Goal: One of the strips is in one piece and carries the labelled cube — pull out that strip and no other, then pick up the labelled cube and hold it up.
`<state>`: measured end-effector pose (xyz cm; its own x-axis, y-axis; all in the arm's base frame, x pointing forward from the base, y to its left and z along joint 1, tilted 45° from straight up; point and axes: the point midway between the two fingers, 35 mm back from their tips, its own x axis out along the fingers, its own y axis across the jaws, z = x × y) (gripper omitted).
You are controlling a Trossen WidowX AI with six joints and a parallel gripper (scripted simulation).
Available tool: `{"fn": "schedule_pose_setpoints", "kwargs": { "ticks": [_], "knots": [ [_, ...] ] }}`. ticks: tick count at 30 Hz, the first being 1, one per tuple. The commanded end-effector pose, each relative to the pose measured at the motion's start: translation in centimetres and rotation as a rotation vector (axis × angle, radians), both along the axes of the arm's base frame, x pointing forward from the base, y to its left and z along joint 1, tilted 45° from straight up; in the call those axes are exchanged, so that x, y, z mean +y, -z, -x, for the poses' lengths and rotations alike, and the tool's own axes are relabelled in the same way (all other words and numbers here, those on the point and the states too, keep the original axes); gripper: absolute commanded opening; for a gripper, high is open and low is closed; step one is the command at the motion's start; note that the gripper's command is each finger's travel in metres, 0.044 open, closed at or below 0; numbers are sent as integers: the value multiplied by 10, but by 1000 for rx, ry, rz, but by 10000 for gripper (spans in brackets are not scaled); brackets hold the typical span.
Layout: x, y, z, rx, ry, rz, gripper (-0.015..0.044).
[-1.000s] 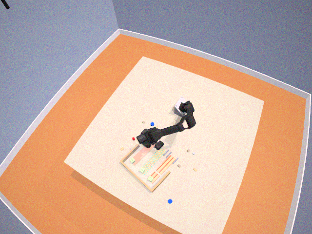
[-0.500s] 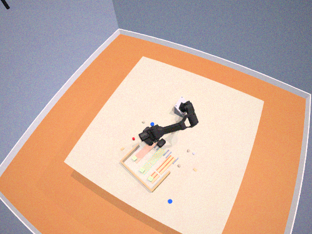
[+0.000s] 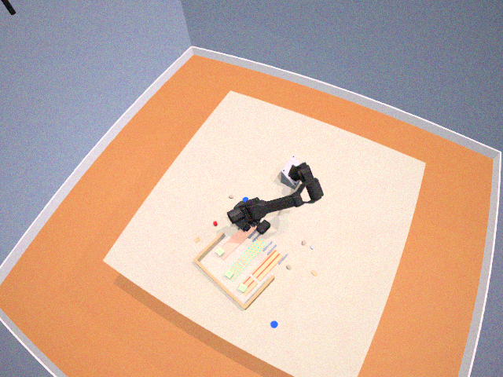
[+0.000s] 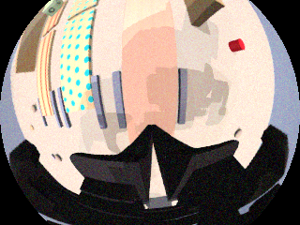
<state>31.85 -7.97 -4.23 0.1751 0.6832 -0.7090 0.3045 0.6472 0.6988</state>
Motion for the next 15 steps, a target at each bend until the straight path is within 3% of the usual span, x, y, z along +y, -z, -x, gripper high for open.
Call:
{"fn": "schedule_pose_setpoints", "kwargs": {
  "ticks": [1,15],
  "knots": [
    [6,2,12,15,-9,-5,0],
    [13,1,31,17,-9,-5,0]
  ]
}}
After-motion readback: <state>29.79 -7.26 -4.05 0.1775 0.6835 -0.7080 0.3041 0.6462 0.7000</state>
